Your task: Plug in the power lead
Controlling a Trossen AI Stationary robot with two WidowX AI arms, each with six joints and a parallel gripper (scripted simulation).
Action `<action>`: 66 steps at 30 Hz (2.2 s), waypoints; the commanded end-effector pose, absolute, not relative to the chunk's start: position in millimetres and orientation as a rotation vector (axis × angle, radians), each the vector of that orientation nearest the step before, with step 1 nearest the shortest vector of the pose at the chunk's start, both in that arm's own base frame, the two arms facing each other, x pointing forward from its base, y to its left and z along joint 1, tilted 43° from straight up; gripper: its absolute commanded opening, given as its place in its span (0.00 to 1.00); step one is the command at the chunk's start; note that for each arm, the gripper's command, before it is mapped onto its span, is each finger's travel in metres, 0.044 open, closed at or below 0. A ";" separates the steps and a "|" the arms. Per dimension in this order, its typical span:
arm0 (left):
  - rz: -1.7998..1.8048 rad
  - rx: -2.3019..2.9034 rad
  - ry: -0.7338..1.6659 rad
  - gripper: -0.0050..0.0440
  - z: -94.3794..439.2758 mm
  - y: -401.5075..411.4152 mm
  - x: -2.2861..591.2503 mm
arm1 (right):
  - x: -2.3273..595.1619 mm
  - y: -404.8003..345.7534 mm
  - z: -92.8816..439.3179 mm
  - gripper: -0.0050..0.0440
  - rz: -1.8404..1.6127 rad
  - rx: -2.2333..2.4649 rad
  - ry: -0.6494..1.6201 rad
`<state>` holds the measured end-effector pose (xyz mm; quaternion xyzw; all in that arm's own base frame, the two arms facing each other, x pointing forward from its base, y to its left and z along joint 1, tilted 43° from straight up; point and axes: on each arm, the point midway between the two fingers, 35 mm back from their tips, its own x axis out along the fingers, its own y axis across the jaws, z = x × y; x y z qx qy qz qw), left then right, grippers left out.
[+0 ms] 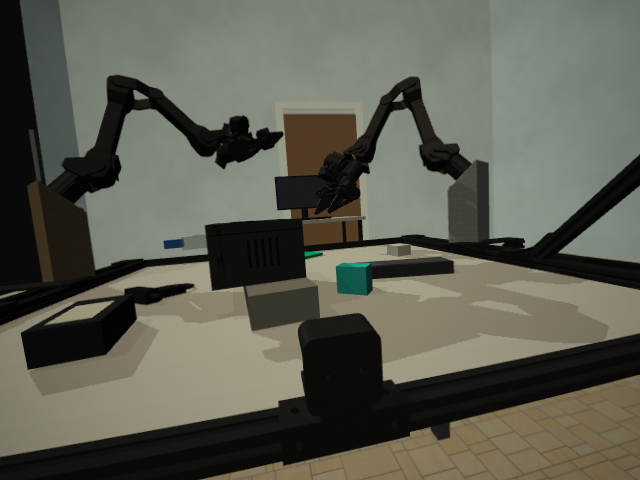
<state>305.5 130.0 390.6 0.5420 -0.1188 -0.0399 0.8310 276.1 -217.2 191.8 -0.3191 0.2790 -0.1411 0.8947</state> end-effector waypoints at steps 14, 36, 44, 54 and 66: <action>-0.137 0.504 0.261 0.92 208.1 73.6 423.8 | 272.5 -222.1 184.8 0.92 -0.314 -0.581 0.600; 0.140 0.485 0.986 0.92 -33.0 -29.1 369.6 | 261.9 -233.1 169.7 0.92 -0.329 -0.541 0.644; 0.309 0.586 1.062 0.92 -60.1 -4.8 346.8 | 271.5 -223.2 183.7 0.92 -0.302 -0.629 0.603; 0.415 0.665 1.094 0.92 -72.9 10.3 330.7 | 277.3 -216.2 192.9 0.92 -0.285 -0.686 0.576; 0.419 0.668 1.095 0.92 -83.0 20.2 334.4 | 277.5 -216.0 193.2 0.92 -0.285 -0.688 0.575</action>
